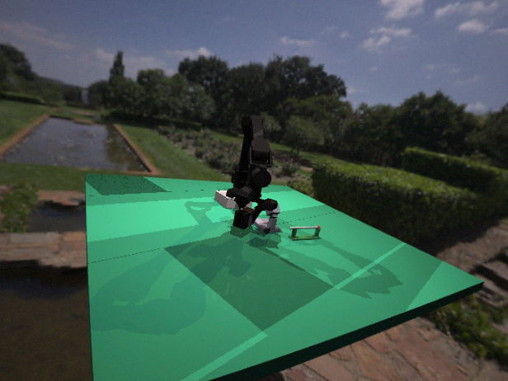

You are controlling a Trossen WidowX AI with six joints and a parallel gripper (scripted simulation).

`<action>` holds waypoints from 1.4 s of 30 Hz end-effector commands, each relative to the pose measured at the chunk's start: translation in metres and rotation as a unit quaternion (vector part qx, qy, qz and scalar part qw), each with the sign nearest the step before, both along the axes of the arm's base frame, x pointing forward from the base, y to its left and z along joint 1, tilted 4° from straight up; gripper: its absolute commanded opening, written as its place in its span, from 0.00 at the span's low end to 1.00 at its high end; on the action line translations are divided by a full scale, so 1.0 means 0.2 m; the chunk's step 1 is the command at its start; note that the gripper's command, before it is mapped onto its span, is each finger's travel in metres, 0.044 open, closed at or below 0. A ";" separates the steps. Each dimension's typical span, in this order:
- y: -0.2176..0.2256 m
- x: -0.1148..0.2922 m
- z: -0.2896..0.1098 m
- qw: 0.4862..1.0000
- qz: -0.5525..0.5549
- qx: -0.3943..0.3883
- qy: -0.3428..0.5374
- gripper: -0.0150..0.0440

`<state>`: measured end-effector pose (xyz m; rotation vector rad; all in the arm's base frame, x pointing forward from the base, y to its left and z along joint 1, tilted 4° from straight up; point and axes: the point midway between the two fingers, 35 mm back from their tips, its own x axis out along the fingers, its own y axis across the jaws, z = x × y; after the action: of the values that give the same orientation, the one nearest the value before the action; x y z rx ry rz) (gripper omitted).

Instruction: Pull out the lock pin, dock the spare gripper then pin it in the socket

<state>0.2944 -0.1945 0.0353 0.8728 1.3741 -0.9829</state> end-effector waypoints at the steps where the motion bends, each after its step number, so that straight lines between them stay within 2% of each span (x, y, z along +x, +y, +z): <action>1: 0.00 0.00 0.01 0.999 -0.046 -0.003 -0.006 0.25; 21: -0.01 -0.02 0.01 0.955 -0.294 -0.014 -0.018 0.25; 42: -0.01 -0.04 0.02 0.844 -0.534 -0.025 -0.031 0.25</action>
<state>0.2871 -0.1964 0.0370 1.6283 0.7735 -1.7432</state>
